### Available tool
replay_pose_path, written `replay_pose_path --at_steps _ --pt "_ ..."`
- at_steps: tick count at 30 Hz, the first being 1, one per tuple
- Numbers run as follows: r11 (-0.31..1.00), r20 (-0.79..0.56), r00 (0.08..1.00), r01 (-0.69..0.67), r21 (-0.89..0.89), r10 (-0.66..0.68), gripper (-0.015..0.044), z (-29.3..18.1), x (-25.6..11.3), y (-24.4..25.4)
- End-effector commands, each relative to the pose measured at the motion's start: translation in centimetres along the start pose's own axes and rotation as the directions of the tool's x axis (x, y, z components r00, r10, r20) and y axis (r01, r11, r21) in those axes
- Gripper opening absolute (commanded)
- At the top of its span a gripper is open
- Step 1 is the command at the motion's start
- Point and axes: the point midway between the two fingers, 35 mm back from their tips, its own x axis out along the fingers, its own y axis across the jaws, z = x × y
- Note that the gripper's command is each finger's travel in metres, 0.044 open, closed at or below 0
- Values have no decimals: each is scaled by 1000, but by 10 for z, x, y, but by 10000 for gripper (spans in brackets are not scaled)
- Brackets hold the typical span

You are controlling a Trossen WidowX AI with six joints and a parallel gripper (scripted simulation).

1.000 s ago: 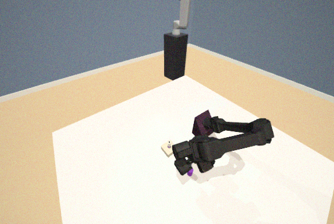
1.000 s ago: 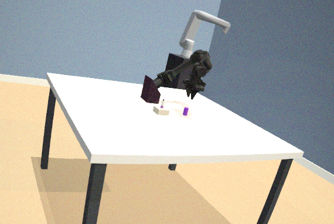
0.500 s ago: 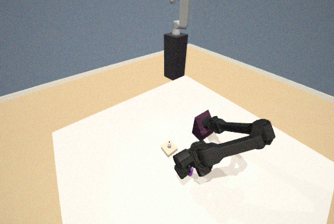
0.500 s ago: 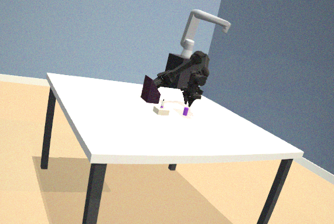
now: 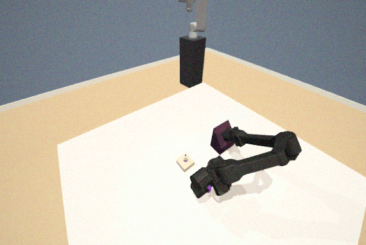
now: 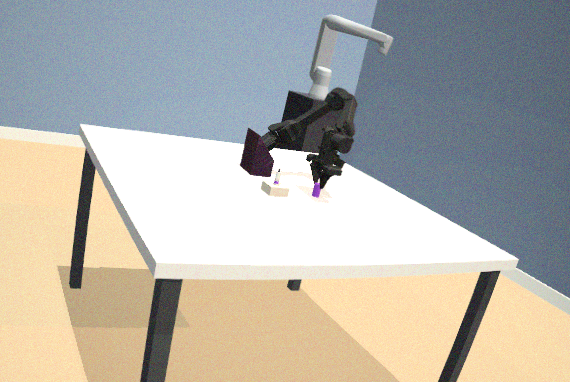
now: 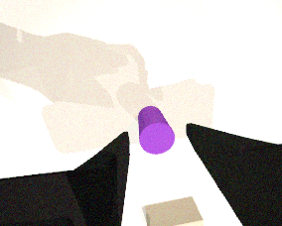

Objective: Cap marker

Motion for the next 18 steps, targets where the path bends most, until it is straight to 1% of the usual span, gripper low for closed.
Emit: replay_pose_path --at_steps 1,16,18 --pt "1000 3 1000 -2 5 2 242 0 6 1" --pt "1000 7 1000 -2 6 2 242 1 27 2" --pt "1000 7 1000 -2 6 2 189 0 27 2"
